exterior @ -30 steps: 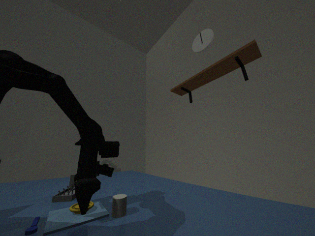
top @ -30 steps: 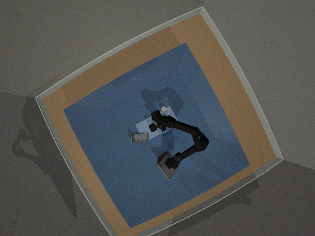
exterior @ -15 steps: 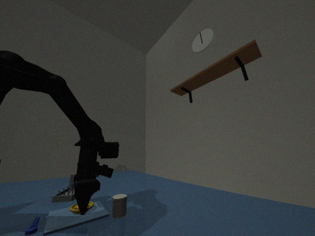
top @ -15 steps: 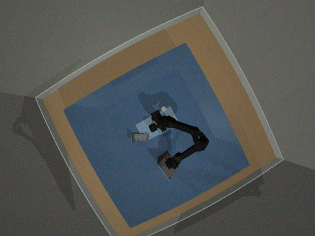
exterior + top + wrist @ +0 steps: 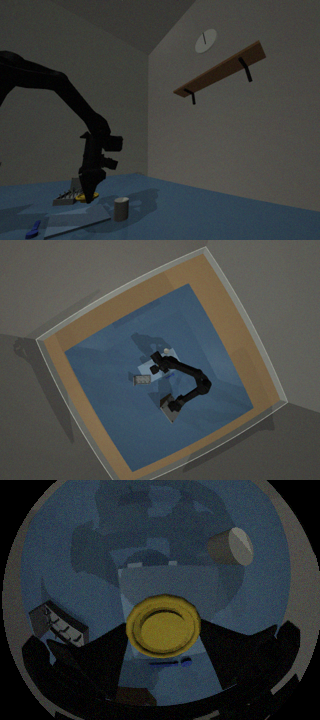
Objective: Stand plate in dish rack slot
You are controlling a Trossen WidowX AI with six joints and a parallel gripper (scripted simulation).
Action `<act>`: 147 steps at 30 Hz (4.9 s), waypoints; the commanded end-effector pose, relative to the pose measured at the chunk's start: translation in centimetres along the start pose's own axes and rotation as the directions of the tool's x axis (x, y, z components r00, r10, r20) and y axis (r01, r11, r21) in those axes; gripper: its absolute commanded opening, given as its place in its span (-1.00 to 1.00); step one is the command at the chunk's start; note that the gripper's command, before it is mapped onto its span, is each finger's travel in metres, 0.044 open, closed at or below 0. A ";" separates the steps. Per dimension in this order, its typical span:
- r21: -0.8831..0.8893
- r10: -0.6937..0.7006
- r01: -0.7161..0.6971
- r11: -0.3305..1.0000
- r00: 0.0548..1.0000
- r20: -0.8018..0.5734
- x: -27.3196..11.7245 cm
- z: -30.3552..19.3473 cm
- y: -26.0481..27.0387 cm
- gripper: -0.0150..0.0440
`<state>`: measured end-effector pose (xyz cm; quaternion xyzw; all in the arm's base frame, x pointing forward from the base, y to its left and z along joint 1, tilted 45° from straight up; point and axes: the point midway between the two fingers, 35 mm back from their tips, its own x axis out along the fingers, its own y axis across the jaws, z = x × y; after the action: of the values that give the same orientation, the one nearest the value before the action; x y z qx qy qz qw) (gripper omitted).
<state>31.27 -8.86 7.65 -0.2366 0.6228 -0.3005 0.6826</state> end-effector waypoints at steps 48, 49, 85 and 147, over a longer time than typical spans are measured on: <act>0.417 0.002 0.000 0.909 1.000 -0.004 -13.5 -8.5 12.6 -0.49; 0.417 0.002 0.000 0.909 1.000 -0.004 -13.5 -8.5 12.6 -0.49; -0.037 0.460 -0.500 0.865 0.822 -0.334 -5.4 -10.1 14.2 -0.49; -0.890 0.957 -0.366 0.273 0.195 0.214 0.5 -9.0 12.2 -0.49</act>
<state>23.73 0.05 -2.65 -0.2056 0.4048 0.4395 0.7750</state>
